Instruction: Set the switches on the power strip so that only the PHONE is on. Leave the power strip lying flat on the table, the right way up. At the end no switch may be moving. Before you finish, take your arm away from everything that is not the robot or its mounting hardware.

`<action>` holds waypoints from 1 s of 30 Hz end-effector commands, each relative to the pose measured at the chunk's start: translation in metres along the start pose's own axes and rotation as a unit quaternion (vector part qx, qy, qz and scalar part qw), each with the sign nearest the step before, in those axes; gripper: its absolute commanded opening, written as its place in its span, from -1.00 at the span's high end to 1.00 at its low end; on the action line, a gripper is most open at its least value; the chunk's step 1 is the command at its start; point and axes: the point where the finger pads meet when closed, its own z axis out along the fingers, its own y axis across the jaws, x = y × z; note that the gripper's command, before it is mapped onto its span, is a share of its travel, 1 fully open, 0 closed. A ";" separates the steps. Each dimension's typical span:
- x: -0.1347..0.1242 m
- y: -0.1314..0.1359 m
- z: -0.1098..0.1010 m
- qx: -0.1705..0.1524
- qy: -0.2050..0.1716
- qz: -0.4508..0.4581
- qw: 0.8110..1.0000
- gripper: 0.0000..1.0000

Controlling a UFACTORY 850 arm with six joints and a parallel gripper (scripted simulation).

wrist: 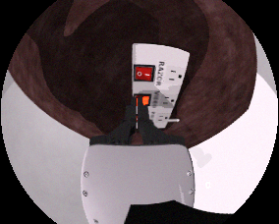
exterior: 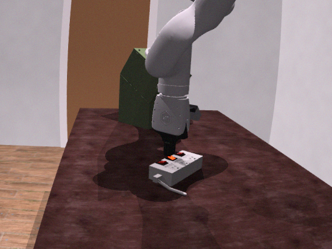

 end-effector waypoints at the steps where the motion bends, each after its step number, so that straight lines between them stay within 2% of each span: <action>1: -0.001 0.000 0.001 0.000 -0.001 0.000 1.000 1.00; 30: -0.001 0.000 0.008 0.000 -0.001 0.000 1.000 1.00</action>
